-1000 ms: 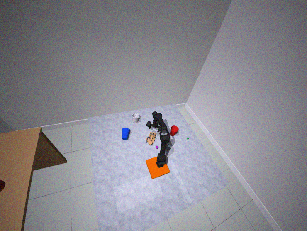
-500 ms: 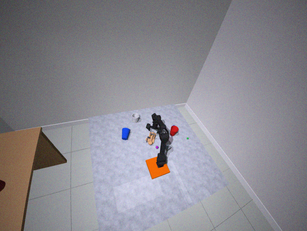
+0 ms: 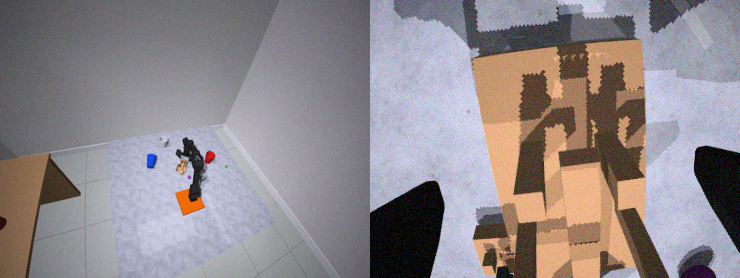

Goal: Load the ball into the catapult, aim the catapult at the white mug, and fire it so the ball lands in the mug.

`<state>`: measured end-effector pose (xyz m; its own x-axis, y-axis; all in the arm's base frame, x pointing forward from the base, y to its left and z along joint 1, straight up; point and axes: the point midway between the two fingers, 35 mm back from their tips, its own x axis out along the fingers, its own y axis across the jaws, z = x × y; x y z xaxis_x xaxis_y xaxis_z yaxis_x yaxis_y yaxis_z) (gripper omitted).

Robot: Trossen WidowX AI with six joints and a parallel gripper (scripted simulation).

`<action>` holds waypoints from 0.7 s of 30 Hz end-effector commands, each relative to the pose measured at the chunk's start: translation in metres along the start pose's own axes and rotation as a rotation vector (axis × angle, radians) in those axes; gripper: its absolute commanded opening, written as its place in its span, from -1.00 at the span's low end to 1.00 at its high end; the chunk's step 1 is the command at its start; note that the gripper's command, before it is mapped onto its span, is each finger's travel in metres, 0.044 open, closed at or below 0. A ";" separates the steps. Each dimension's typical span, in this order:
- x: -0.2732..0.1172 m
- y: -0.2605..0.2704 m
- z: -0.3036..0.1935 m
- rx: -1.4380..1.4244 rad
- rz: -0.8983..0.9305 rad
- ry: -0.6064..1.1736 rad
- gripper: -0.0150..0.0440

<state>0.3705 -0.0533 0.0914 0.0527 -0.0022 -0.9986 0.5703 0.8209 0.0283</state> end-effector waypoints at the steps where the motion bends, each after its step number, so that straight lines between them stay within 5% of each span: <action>1: 0.010 -0.002 -0.002 -0.006 -0.011 0.011 1.00; 21: 0.040 -0.003 -0.003 -0.006 -0.011 0.011 1.00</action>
<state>0.3712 -0.0536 0.0583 0.0524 -0.0022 -0.9986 0.5704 0.8209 0.0281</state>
